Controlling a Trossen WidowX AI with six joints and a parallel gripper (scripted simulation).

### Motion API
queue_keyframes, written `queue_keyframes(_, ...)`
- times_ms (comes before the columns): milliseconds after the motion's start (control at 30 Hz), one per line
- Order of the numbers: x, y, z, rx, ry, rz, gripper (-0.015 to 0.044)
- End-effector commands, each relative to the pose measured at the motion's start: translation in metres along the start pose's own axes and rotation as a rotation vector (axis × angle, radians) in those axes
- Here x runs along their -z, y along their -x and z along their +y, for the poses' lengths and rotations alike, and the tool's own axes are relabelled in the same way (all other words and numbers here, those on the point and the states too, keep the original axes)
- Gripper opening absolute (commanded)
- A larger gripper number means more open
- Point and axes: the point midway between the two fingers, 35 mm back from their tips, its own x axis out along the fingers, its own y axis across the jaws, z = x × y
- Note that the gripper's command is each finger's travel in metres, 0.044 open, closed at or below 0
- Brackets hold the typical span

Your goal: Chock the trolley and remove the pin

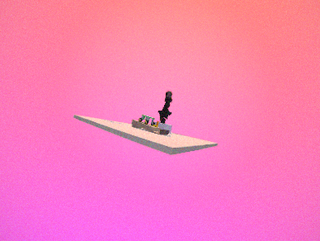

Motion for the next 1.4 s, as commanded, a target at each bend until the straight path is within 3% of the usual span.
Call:
queue_keyframes(0, 0.0009, -0.0023, 0.0031, 0.003, 0.128, -0.023, 0.0)
queue_keyframes(1367, 0.0088, -0.003, 0.0037, 0.187, 1.298, -0.183, 0.0)
